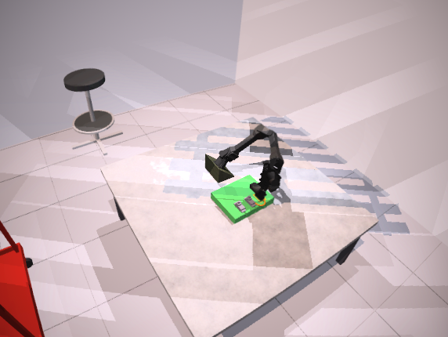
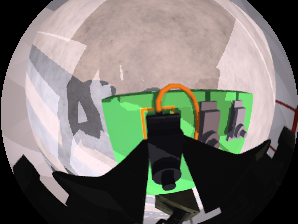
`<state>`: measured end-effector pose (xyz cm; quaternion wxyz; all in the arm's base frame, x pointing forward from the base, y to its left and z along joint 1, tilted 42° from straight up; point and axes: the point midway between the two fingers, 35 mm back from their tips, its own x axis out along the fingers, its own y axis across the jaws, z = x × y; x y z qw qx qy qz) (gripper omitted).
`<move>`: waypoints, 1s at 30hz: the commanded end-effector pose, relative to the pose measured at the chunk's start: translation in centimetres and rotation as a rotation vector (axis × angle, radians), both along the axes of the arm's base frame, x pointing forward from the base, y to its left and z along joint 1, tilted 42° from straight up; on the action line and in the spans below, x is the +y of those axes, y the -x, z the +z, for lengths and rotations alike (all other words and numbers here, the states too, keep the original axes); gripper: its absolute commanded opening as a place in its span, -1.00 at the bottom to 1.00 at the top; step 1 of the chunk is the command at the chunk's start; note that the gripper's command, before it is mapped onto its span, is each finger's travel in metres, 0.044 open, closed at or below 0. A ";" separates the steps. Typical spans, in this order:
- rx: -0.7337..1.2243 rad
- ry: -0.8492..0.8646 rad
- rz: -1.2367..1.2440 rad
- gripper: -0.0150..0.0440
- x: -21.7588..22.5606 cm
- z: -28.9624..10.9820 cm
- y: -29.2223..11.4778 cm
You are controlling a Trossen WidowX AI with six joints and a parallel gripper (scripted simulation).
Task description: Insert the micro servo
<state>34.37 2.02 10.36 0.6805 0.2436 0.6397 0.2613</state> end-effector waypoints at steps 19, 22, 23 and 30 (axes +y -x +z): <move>0.000 -0.004 -0.006 -0.49 1.5 -1.6 -0.1; 0.000 -0.004 -0.006 -0.49 1.7 -1.8 -0.2; 0.000 -0.004 -0.006 -0.49 1.7 -1.9 -0.2; 0.000 -0.004 -0.006 -0.49 2.2 -2.4 -0.2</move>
